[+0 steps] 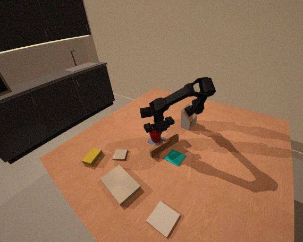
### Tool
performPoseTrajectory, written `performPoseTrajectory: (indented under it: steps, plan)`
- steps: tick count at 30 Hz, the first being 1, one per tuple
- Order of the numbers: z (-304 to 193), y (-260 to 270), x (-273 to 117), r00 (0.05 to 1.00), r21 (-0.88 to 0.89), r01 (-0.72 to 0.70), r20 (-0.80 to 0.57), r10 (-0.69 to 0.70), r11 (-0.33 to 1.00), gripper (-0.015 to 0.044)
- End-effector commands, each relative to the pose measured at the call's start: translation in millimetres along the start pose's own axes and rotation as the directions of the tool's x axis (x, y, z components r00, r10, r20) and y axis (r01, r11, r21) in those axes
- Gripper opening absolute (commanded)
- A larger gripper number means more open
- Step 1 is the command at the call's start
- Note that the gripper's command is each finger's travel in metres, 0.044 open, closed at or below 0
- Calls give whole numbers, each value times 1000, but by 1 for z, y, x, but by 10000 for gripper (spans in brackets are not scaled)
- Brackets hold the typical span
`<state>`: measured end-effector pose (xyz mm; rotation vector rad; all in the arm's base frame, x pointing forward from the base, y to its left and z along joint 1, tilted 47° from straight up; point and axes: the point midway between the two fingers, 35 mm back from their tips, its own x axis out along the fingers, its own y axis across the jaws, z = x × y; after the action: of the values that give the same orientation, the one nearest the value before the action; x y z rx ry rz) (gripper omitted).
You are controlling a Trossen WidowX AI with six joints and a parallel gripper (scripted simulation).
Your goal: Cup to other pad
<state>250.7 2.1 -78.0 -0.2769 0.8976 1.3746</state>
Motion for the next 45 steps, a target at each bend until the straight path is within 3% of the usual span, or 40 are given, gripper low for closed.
performPoseTrajectory:
  steps: [1,17,45]
  plan:
    - [0,-3,-14,1000,-5,8,-5,-9,1000,0]
    - [-1,-3,-74,1000,-2,7,-2,-7,1000,0]
    - [9,-1,-72,1000,1,7,1,-7,1000,0]
